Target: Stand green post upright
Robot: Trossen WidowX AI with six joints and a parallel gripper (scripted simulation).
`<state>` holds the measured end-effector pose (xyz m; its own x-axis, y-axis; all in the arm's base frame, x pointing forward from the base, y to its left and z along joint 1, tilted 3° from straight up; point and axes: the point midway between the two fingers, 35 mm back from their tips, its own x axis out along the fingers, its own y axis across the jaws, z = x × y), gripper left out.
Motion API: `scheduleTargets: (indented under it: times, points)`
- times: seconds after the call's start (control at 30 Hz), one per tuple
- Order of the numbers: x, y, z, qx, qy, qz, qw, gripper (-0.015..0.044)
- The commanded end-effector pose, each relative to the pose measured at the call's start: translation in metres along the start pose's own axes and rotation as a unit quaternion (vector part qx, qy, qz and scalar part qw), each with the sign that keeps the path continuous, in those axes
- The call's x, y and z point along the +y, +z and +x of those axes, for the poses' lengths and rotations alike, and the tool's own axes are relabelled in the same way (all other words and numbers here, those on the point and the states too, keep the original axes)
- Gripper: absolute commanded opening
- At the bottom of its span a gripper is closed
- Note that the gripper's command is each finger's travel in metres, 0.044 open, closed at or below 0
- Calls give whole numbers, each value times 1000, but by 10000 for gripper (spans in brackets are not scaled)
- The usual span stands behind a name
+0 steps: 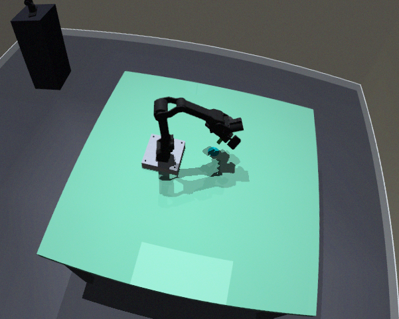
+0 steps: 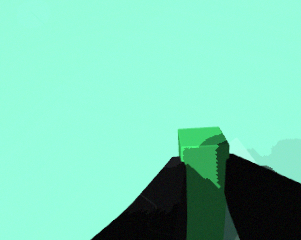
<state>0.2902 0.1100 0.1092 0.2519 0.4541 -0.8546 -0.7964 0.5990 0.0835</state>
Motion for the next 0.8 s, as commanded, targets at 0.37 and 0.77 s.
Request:
scheduleTargets:
  times: [0.37,0.77]
  points:
    - [-4,0,-1,-56,3,0,998,23]
    - [-7,0,-2,-99,5,-1,995,23]
